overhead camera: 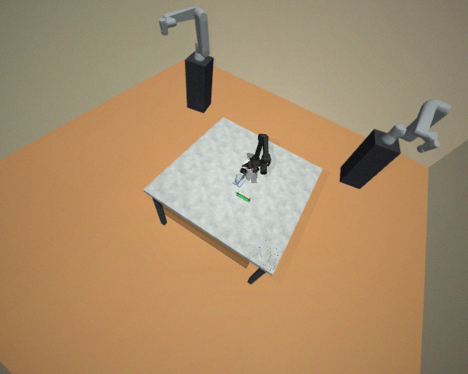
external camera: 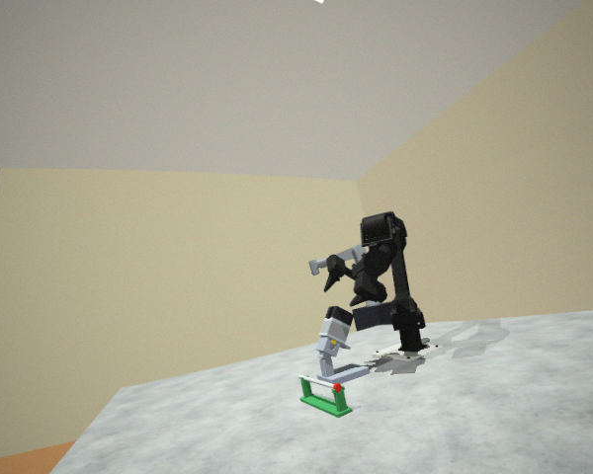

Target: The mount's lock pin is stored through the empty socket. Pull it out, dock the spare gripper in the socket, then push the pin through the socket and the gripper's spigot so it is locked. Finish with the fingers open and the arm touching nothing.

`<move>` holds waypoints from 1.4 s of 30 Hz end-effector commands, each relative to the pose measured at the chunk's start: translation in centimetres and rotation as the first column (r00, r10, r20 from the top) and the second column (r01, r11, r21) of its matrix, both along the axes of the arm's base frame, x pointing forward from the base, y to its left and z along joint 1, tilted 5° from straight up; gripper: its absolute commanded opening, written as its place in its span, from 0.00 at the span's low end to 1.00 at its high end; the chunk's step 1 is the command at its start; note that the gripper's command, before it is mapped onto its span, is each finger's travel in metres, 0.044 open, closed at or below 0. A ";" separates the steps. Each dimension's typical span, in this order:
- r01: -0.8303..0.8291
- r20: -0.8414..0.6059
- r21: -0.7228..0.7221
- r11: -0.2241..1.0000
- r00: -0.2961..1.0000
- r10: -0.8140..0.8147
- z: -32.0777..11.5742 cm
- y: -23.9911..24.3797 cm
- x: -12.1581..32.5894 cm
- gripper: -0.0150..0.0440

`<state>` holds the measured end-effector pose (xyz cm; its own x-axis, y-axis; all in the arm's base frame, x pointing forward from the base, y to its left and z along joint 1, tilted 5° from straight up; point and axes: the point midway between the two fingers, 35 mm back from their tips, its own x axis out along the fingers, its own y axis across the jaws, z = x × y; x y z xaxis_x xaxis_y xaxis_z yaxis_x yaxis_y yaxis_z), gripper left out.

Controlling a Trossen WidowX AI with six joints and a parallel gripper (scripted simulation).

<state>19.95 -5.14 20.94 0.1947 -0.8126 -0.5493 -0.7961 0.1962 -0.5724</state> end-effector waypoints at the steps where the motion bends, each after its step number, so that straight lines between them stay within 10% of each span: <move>1: -0.017 0.004 0.011 1.000 1.000 0.017 1.1 -0.3 0.0 1.00; 25: -0.044 0.025 0.024 0.999 0.999 0.044 3.4 -0.8 0.3 1.00; 35: -0.357 0.217 0.174 0.918 0.923 0.318 4.8 9.7 1.7 0.56; 42: -0.417 0.252 0.206 0.885 0.897 0.363 5.1 12.2 1.5 0.56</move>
